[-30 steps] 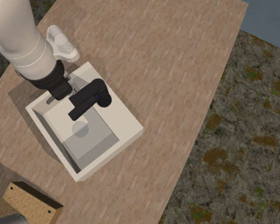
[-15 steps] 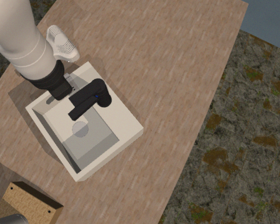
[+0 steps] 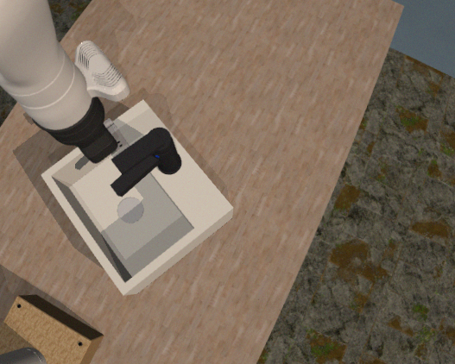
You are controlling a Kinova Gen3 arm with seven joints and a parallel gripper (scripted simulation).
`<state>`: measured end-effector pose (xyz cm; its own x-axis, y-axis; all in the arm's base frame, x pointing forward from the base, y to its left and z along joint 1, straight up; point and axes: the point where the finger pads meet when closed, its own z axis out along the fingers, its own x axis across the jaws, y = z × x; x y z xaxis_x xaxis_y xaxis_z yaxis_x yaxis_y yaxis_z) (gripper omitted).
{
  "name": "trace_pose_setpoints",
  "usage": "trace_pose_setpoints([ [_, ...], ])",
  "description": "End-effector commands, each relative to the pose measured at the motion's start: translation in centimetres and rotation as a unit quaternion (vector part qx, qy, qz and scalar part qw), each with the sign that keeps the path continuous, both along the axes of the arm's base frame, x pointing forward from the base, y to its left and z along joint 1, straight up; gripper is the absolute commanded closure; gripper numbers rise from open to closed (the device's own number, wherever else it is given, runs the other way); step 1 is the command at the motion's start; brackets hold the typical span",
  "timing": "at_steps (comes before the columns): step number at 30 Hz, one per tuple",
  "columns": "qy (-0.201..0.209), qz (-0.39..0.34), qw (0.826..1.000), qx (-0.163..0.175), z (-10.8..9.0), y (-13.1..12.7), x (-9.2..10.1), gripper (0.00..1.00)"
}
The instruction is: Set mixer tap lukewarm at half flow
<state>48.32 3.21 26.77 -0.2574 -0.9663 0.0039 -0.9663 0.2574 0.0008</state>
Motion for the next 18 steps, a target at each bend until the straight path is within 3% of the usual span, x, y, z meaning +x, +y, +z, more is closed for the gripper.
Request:
trace_pose_setpoints([
  [1, 0.001, -0.001, 1.0, -0.002, 0.25, -0.19, -0.12, 1.0],
  [18, 0.001, -0.04, 0.999, -0.002, 0.23, -0.41, -0.08, 1.0],
])
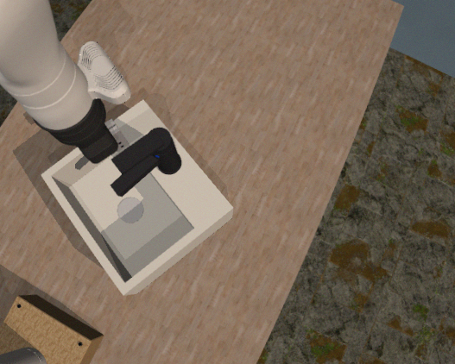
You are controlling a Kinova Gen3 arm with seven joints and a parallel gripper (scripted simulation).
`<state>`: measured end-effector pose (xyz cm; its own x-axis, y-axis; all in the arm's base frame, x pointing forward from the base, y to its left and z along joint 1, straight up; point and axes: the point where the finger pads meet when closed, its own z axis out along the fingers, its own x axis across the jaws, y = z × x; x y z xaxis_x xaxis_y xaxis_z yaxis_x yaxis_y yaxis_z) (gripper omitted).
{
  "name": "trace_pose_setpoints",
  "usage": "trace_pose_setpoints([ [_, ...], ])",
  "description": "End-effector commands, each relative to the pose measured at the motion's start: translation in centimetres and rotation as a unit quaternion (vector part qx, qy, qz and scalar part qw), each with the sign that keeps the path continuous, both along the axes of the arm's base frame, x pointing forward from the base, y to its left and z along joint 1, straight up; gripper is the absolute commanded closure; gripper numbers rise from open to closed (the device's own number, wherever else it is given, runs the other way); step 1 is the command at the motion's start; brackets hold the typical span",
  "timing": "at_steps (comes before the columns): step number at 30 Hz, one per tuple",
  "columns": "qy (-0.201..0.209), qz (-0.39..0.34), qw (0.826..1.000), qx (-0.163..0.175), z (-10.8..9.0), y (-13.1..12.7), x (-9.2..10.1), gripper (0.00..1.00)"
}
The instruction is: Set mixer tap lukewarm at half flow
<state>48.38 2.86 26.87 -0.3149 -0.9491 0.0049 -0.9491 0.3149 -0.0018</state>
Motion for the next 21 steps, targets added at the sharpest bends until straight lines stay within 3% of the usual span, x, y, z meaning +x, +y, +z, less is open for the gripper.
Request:
trace_pose_setpoints([
  [1, 0.002, -0.016, 1.0, -0.001, 0.14, -0.1, -0.13, 1.0],
  [21, 0.002, -0.171, 0.985, 0.0, 0.16, -0.93, -0.11, 1.0],
])
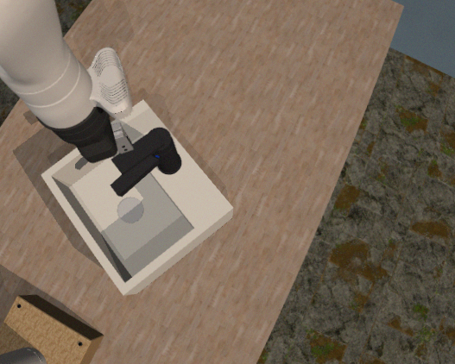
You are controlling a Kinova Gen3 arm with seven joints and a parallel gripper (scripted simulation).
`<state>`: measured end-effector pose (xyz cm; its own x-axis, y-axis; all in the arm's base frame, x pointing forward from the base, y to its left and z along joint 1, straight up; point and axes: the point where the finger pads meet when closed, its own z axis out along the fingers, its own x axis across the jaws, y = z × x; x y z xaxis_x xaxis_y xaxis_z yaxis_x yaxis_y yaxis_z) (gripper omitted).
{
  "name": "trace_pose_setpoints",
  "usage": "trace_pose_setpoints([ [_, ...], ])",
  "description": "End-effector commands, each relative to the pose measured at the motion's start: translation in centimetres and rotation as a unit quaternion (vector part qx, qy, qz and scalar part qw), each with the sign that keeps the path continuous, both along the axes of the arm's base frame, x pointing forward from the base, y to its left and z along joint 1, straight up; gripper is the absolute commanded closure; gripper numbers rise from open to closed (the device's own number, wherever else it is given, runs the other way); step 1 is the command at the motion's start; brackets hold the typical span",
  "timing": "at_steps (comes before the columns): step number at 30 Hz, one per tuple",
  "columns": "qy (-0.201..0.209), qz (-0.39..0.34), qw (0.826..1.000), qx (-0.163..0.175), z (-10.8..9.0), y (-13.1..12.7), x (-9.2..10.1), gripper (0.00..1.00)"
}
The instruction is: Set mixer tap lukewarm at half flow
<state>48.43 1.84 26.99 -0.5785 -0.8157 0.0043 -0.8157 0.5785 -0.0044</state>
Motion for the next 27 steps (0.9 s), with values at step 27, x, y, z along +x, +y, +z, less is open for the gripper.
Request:
trace_pose_setpoints([
  [27, 0.003, -0.373, 0.928, 0.0, 0.1, -1.2, -0.7, 1.0],
])
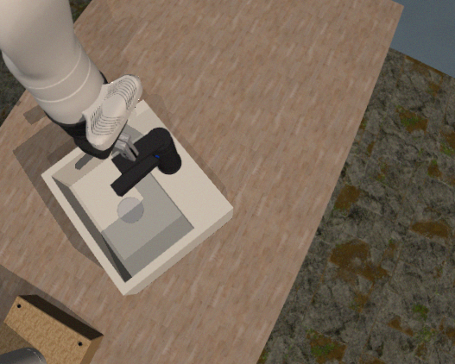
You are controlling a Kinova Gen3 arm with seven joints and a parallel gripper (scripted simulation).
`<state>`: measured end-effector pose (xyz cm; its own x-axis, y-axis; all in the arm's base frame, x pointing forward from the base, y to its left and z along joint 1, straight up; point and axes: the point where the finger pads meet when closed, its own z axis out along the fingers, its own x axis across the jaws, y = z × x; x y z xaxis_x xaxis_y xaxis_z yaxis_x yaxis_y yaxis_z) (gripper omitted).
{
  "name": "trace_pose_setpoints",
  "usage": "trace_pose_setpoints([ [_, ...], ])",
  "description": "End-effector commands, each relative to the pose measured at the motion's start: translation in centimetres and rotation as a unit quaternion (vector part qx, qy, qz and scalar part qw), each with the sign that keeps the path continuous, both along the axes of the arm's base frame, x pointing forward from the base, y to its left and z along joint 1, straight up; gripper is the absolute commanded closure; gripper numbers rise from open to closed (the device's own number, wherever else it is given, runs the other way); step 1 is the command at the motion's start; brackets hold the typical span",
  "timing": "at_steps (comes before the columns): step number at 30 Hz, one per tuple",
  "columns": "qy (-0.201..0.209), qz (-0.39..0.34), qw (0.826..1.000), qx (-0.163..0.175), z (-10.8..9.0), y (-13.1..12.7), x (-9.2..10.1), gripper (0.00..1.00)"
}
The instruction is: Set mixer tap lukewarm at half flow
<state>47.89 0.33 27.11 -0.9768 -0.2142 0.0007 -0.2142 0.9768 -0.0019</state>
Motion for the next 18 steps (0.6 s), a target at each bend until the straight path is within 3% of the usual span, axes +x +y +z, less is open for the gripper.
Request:
trace_pose_setpoints([
  [1, 0.004, -0.031, 1.0, 0.0, 0.03, 0.31, -0.22, 1.0],
  [8, 0.003, -0.162, 0.987, -0.001, 0.1, 0.17, -0.53, 1.0],
  [15, 0.002, -0.292, 0.956, -0.001, 0.22, 0.21, -0.82, 1.0],
  [18, 0.001, -0.31, 0.951, -0.001, 0.33, 0.23, -0.86, 1.0],
])
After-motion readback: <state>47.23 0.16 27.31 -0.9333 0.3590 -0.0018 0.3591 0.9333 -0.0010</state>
